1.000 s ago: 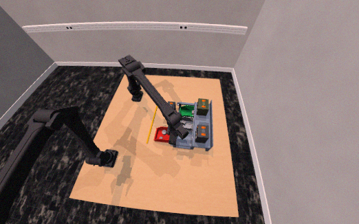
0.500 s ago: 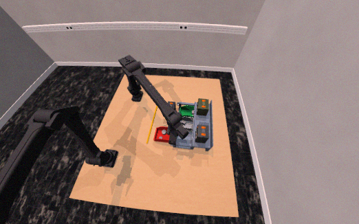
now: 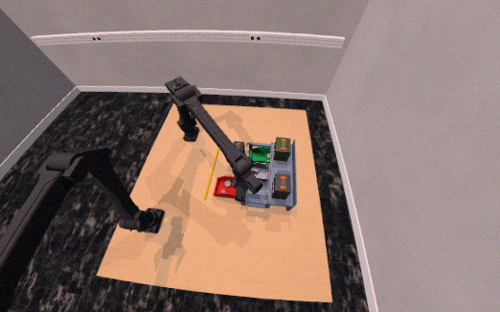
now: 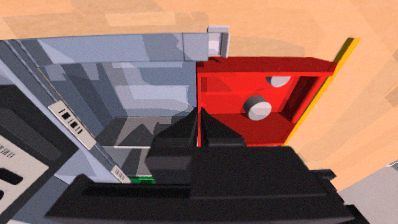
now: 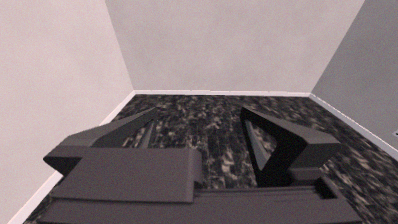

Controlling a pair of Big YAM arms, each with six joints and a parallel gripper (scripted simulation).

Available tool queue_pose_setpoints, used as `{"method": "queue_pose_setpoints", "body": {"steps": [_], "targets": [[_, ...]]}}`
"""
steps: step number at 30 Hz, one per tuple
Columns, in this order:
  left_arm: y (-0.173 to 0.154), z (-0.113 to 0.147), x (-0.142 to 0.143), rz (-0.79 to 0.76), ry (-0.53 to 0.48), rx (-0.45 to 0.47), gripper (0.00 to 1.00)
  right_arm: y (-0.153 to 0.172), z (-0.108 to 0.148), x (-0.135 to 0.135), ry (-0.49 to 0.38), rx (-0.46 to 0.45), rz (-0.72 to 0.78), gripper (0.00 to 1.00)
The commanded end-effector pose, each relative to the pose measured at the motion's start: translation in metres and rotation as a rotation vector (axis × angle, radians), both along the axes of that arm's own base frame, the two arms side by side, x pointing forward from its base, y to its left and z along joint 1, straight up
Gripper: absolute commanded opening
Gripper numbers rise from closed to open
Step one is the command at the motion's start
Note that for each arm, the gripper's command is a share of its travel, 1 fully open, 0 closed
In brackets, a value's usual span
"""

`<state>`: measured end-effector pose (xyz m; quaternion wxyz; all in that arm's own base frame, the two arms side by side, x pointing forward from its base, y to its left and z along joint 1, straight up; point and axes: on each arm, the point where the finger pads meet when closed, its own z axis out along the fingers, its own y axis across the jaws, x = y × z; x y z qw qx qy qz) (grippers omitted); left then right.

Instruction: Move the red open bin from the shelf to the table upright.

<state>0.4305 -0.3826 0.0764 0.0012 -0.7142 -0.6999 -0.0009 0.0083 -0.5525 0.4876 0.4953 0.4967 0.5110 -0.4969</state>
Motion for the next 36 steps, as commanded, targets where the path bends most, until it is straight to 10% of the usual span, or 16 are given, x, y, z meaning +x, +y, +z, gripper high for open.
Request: {"method": "queue_pose_setpoints", "body": {"steps": [1,36], "targets": [[-0.008,0.019,0.011,0.0,-0.027,-0.036,0.02,0.008,0.013,-0.006,-0.016,-0.015,-0.007,1.0],[-0.011,0.032,0.011,-0.003,-0.042,-0.052,0.0,0.008,0.013,-0.006,-0.016,-0.015,-0.007,1.0]]}}
